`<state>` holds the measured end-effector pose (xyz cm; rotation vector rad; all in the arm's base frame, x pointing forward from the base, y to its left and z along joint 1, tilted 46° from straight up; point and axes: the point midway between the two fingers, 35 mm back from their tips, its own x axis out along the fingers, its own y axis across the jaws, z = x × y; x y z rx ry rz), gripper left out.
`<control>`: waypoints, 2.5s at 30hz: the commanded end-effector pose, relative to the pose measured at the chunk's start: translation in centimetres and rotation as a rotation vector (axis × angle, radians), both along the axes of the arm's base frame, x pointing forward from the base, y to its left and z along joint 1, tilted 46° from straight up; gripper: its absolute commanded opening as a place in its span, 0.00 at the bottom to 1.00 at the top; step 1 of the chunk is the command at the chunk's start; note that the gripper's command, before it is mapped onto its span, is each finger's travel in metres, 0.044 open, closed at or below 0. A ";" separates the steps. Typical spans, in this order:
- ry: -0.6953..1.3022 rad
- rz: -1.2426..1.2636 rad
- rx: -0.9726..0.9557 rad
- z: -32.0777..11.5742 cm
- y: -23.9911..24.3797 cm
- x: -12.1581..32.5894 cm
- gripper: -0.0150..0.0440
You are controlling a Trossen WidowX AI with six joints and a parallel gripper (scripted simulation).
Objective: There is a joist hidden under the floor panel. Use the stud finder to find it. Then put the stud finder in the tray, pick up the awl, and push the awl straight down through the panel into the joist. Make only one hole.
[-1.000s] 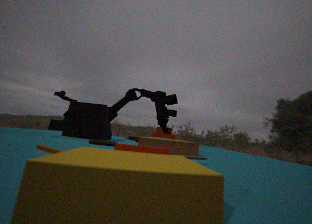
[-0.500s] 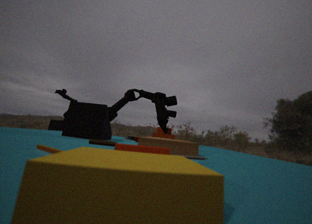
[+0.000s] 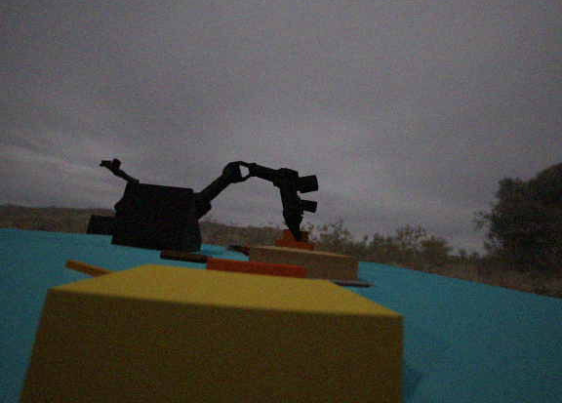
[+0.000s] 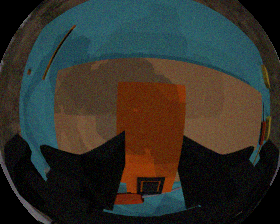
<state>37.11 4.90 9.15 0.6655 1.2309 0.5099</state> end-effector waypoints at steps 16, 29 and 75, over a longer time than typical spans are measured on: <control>-0.009 0.013 0.012 2.6 2.6 -0.1 0.25; -0.010 0.013 0.013 4.1 4.1 -0.1 0.25; -0.010 0.013 0.015 6.8 6.7 -0.2 0.25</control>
